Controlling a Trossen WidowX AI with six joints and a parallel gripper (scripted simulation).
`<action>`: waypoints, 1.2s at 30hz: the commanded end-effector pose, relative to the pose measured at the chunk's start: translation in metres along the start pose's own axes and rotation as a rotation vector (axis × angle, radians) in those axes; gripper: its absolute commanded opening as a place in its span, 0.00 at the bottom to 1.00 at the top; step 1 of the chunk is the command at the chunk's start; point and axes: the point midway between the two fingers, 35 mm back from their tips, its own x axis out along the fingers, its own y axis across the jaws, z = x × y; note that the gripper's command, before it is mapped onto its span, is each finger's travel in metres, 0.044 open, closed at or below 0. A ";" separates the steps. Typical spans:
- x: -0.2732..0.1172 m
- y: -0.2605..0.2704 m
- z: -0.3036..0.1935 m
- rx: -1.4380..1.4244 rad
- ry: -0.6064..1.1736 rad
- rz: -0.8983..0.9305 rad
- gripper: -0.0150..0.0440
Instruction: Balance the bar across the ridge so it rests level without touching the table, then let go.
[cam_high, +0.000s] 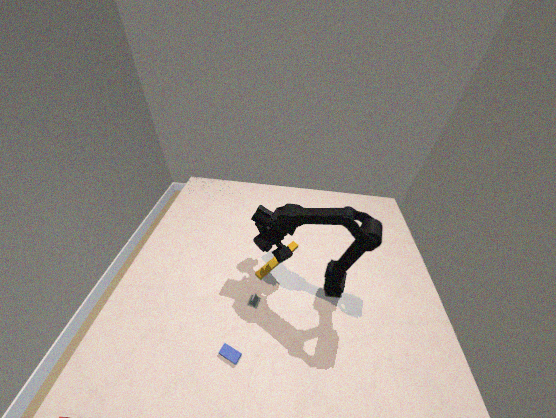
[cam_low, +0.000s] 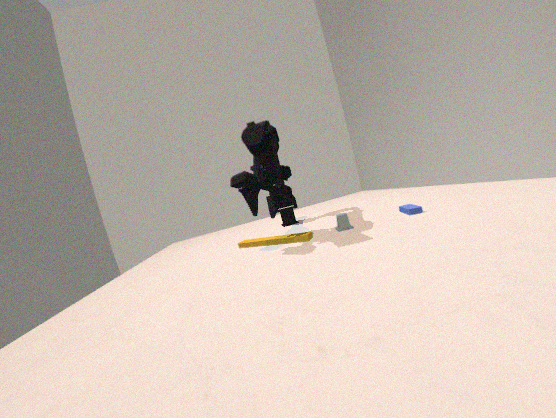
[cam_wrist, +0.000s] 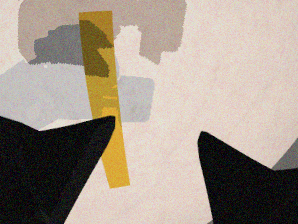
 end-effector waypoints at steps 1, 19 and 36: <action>0.001 0.002 -0.012 -0.042 0.010 0.069 0.79; 0.003 0.021 -0.057 -0.175 -0.014 0.349 0.79; 0.048 0.037 -0.058 -0.175 -0.014 0.349 0.79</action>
